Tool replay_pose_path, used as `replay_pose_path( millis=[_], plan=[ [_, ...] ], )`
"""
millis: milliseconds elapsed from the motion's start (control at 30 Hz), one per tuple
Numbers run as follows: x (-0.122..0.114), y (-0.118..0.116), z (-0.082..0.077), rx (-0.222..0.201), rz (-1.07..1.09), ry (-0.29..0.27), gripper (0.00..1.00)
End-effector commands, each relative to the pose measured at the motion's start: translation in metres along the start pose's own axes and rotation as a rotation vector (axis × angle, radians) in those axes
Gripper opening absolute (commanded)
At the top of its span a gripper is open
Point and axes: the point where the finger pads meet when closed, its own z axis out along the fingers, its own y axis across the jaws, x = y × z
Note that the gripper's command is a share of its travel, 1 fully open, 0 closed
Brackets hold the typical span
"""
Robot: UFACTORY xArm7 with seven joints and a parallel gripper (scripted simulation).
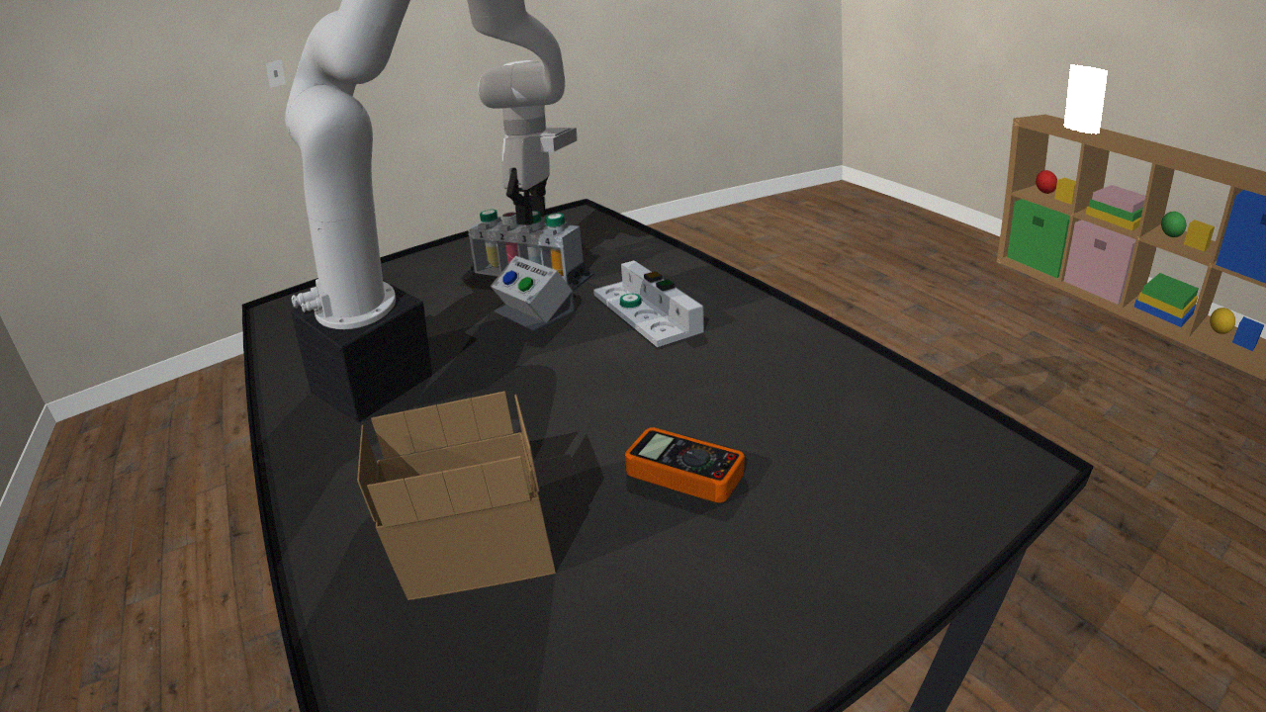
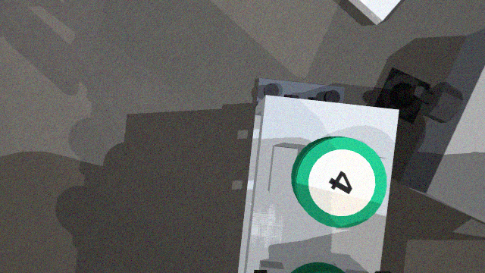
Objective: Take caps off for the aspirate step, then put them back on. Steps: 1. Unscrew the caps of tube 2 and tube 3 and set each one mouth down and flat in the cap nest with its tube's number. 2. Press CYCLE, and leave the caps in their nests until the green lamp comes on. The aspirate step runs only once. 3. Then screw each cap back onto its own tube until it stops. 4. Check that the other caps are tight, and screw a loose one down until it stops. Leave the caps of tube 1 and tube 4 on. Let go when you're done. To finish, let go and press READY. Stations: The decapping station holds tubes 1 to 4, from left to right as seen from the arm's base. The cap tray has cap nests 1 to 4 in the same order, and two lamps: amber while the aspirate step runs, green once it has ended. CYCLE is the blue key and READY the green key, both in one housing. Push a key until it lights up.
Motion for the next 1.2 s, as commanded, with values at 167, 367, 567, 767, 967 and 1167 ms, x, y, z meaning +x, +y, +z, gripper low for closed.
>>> replay_pose_path(
  millis=[167, 367, 567, 767, 967, 1167],
  plan=[
    [-0.0002, -0.0016, -0.0012, 0.019, 0.358, 0.033, 0.46],
    [-0.0002, -0.0016, -0.0012, 0.019, 0.358, 0.033, 0.00],
    [-0.0002, -0.0016, -0.0013, 0.019, 0.358, 0.033, 0.00],
    [-0.0002, -0.0016, -0.0012, 0.019, 0.358, 0.033, 0.00],
    [-0.0002, -0.0016, -0.0012, 0.016, 0.159, 0.035, 0.00],
    [-0.0002, -0.0016, -0.0012, 0.012, -0.041, 0.036, 0.00]
  ],
)
